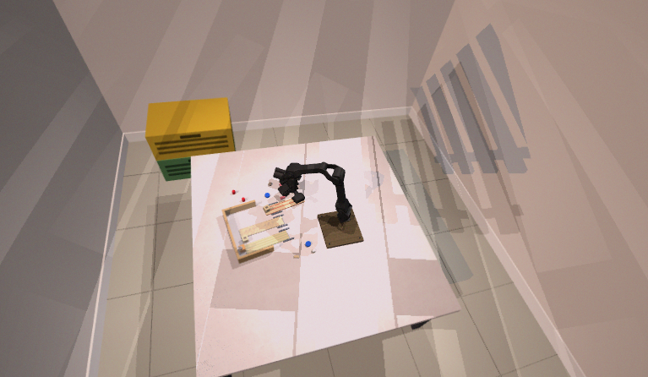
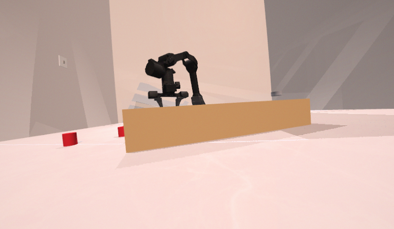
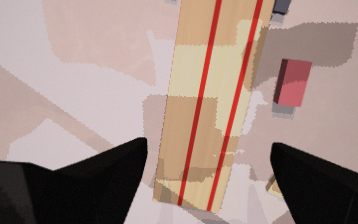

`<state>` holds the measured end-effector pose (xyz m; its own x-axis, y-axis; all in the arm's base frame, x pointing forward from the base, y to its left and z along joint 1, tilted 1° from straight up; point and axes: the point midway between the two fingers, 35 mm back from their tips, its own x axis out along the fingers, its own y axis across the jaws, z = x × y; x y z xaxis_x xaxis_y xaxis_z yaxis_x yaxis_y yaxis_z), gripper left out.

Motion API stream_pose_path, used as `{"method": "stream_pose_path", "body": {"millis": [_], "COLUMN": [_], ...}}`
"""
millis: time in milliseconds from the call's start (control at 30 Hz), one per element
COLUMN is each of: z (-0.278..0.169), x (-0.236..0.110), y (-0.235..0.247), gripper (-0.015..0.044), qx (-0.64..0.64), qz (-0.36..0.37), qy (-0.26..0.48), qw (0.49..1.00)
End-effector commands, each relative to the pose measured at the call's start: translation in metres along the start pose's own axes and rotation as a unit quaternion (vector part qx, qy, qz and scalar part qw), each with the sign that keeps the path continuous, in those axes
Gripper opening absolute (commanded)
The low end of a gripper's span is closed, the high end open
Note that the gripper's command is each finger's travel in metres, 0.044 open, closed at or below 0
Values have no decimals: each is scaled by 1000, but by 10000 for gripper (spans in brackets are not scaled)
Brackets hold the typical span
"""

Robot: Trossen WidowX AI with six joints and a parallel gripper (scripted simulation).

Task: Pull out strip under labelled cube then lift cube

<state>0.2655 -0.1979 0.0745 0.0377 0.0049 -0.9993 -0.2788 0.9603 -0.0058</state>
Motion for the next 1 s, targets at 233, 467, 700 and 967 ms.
{"method": "stream_pose_path", "body": {"millis": [233, 467, 700, 967], "z": [40, 66, 91, 121], "x": [-6, -9, -13, -17], "y": [-7, -11, -15, -19], "gripper": [440, 440, 440, 440], "qx": [1, 1, 1, 1], "qz": [0, 0, 0, 0], "qy": [0, -1, -2, -3], "qw": [1000, 1000, 1000, 1000]}}
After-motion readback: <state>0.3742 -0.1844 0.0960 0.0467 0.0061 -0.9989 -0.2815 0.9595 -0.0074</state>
